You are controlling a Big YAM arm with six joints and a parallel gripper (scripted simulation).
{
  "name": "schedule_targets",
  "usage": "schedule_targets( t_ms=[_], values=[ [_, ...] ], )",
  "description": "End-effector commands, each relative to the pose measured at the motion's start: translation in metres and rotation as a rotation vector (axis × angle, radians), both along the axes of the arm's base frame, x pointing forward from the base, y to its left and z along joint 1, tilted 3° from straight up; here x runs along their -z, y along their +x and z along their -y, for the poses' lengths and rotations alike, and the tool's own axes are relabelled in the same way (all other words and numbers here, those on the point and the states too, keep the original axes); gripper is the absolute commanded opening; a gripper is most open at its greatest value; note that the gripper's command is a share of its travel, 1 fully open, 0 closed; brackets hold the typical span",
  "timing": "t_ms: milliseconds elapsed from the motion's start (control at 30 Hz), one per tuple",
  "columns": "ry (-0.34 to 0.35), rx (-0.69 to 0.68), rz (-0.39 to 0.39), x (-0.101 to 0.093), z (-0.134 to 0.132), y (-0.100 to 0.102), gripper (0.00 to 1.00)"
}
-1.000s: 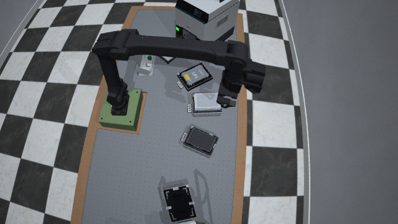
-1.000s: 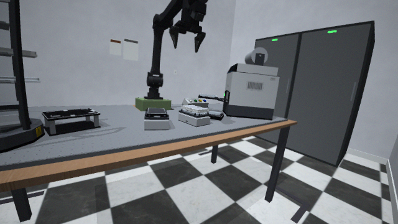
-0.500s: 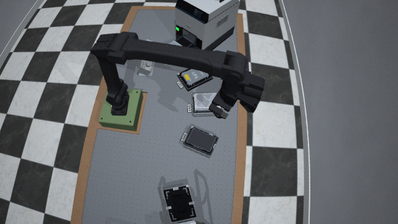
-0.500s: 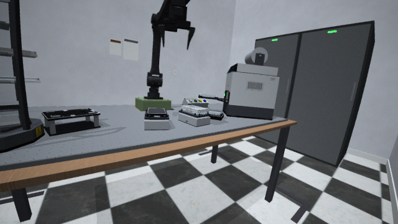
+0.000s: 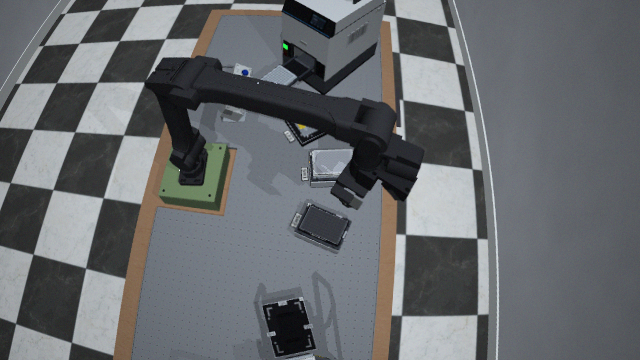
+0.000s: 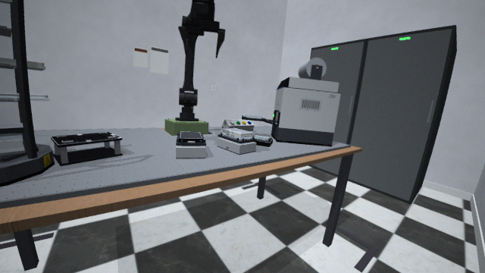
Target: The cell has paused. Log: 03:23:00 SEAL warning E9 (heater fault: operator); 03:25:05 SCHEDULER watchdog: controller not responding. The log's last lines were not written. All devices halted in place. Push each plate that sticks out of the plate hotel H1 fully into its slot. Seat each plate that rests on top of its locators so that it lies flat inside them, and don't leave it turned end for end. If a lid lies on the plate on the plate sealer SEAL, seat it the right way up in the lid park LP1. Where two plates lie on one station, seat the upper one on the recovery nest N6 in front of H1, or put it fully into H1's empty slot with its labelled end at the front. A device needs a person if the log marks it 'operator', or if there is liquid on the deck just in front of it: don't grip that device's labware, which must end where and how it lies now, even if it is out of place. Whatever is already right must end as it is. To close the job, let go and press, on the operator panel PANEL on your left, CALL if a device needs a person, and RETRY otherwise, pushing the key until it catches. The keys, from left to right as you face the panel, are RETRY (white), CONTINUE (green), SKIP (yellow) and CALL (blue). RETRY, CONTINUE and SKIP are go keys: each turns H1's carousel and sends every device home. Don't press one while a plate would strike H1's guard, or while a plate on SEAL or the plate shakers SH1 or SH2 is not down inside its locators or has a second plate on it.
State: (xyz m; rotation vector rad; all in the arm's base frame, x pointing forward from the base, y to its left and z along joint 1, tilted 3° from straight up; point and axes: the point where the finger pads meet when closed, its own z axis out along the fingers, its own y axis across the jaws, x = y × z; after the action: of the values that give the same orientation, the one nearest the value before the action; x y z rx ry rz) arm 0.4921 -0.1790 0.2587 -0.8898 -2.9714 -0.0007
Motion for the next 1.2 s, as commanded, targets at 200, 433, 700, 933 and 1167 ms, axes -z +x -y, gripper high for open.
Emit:
schedule_targets(
  t_ms=[200,433,700,933,1167],
  values=[
    [-0.012,-0.014,0.024,-0.016,0.034,0.004,1.0],
    [-0.014,-0.014,0.024,-0.016,0.057,-0.001,1.0],
    [-0.015,-0.014,0.023,-0.016,0.077,-0.006,1.0],
    [-0.016,-0.014,0.022,-0.015,0.1,-0.011,1.0],
    [-0.016,-0.014,0.022,-0.015,0.116,-0.015,1.0]
  ],
)
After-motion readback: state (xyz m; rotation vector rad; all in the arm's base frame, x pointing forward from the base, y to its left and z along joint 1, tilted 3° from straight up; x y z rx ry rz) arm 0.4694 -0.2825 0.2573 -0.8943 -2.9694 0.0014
